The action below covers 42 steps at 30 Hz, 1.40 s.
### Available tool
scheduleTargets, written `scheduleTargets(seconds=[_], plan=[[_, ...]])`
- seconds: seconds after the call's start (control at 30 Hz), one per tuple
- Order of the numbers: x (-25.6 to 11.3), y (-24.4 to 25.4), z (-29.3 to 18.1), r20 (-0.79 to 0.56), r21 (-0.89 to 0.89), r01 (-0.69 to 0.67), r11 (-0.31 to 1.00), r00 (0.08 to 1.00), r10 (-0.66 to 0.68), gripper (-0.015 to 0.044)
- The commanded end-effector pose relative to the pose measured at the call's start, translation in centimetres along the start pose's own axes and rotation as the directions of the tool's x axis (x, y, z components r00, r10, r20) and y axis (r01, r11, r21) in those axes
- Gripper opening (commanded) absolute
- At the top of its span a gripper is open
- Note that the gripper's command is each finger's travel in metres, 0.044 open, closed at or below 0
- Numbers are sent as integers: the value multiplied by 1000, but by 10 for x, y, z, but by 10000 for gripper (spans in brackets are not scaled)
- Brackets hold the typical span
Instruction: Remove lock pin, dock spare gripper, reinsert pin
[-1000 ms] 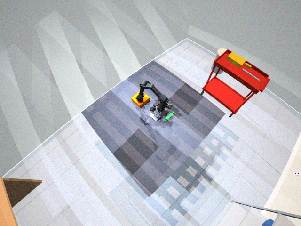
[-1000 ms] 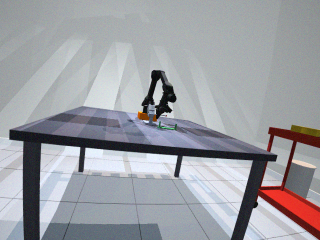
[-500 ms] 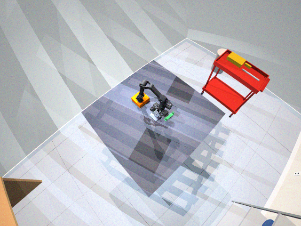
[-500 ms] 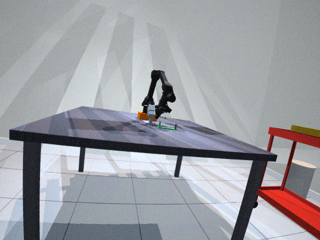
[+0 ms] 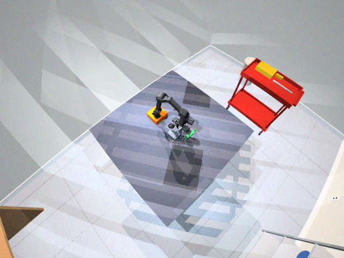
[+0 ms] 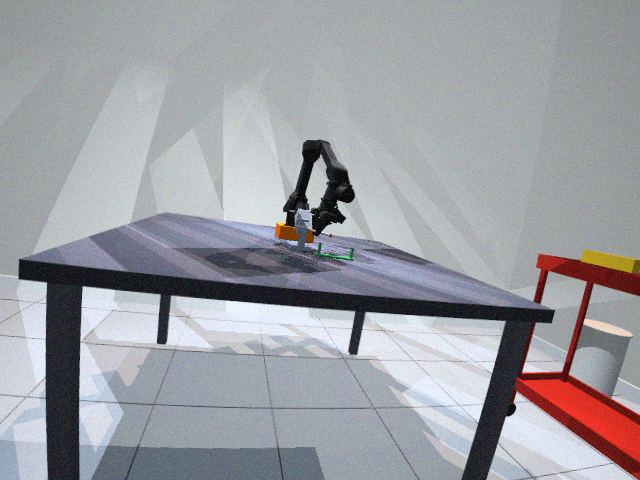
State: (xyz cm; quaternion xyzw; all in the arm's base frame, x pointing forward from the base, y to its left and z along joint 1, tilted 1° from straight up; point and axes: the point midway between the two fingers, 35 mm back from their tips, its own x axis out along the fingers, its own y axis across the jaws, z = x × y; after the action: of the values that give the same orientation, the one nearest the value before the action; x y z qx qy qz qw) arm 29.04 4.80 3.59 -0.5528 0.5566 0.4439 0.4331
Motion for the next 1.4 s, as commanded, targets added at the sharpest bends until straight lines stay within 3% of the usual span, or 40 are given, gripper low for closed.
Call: scheduleTargets(seconds=[0.0,0.93,1.23,1.37], plan=[[-9,0,4,1,1,0,1000,1000,0,200],[-80,-1,35,-9,-20,11,1000,1000,-11,200],[-73,-1,32,-10,-22,12,1000,1000,-12,436],[-73,-1,32,-10,-22,12,1000,1000,-12,440]])
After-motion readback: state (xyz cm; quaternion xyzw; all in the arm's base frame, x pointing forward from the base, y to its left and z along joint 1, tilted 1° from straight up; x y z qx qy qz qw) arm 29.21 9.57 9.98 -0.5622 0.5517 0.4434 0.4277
